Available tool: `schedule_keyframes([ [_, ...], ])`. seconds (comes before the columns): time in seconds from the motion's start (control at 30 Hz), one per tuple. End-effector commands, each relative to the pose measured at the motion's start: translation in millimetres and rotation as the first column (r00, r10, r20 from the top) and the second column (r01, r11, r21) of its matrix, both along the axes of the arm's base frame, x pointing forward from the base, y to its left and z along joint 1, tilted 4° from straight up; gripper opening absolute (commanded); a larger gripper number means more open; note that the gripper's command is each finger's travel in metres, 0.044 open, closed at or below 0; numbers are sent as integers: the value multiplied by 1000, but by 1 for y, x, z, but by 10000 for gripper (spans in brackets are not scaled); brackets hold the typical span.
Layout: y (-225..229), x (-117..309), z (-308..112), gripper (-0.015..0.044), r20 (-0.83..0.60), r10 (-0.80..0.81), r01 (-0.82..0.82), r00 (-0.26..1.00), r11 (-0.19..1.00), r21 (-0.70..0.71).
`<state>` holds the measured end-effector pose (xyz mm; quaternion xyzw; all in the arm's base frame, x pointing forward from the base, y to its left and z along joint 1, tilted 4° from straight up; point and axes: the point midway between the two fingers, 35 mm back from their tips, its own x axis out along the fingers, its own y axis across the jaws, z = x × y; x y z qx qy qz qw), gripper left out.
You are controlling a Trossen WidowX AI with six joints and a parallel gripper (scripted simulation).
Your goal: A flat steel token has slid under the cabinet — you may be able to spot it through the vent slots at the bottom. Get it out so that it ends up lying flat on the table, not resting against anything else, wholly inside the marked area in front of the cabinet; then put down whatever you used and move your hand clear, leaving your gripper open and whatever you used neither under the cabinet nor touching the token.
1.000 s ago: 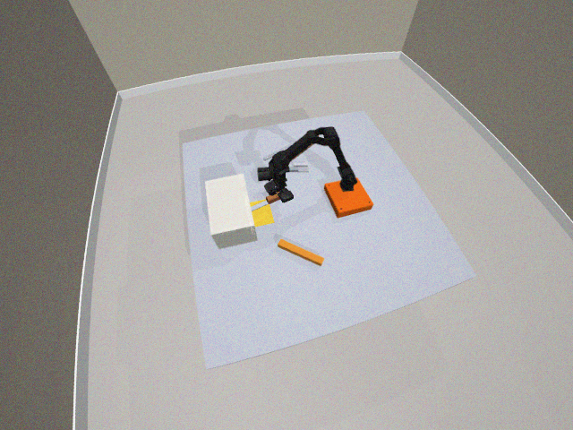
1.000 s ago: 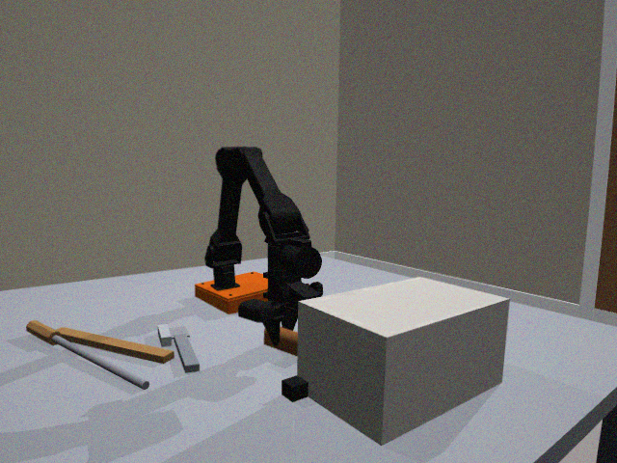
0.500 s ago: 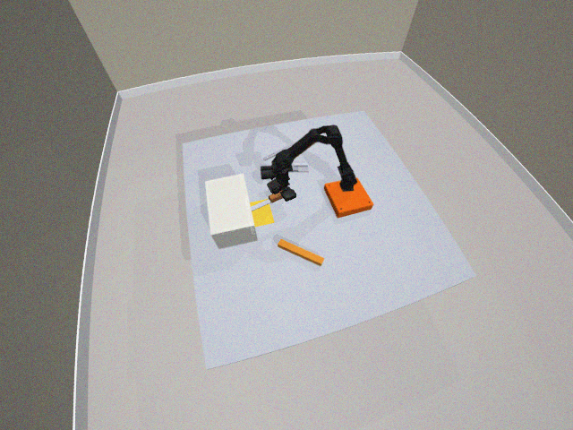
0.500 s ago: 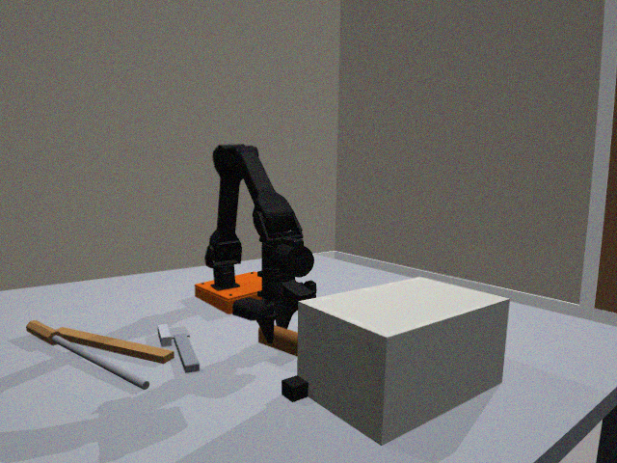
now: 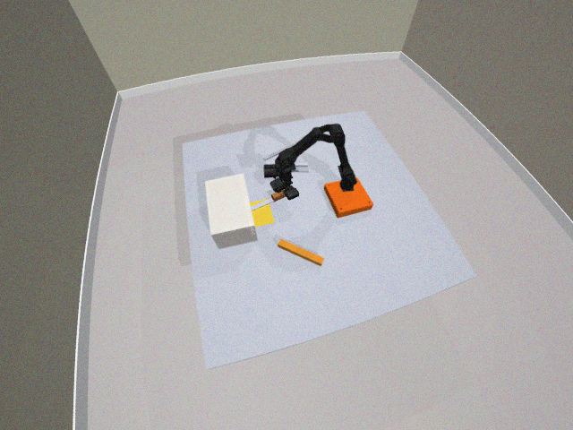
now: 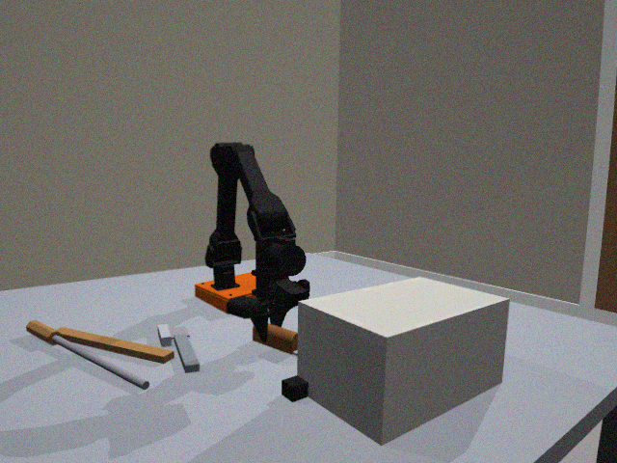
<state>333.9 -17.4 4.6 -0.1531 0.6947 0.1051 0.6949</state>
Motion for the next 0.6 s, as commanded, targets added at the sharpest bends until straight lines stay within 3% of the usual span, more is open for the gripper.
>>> schedule_keyframes([
  [0.0,-3,-7,-1,0,-4,2,-2,1000,1000,-1],
  [0.57,-11,-26,-1,0,-5,2,-2,1000,1000,-2],
])
